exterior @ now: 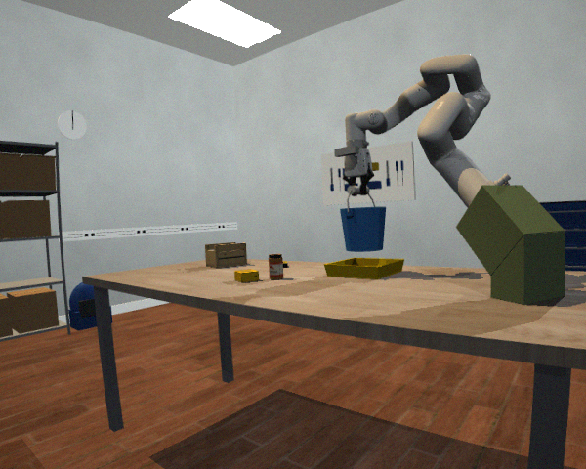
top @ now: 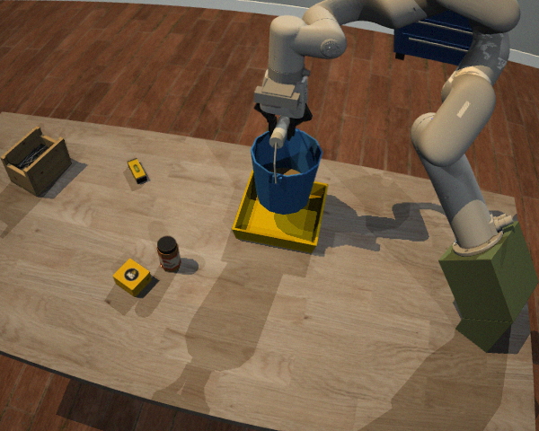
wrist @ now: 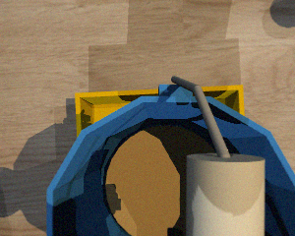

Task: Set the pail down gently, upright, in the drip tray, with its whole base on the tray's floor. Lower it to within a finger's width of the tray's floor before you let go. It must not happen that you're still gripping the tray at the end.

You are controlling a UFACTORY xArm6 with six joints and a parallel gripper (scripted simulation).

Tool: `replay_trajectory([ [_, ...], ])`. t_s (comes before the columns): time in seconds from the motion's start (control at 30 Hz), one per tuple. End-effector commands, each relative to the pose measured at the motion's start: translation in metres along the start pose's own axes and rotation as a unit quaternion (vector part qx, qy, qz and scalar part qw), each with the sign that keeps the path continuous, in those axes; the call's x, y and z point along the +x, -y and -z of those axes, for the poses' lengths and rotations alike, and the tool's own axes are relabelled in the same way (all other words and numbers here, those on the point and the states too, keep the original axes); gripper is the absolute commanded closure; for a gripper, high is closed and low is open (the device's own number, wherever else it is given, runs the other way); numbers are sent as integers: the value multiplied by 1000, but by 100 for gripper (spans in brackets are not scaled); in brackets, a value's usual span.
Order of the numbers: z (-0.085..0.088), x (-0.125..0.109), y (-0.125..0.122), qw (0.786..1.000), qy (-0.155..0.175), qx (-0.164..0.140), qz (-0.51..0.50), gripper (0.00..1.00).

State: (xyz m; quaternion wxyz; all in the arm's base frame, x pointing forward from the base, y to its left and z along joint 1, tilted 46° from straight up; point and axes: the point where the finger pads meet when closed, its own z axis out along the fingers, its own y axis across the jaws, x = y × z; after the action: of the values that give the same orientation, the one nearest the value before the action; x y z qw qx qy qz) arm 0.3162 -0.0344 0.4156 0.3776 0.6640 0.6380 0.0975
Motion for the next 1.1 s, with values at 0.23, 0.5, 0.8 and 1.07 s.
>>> replay_trajectory([
  [0.23, 1, 0, -1, 1000, 0, -2, -1, 100],
  [0.5, 0, 0, -1, 1000, 0, -2, -1, 100],
  [0.8, -2, 0, -1, 1000, 0, -2, -1, 100],
  [1.07, -5, 0, -1, 1000, 0, -2, -1, 100],
])
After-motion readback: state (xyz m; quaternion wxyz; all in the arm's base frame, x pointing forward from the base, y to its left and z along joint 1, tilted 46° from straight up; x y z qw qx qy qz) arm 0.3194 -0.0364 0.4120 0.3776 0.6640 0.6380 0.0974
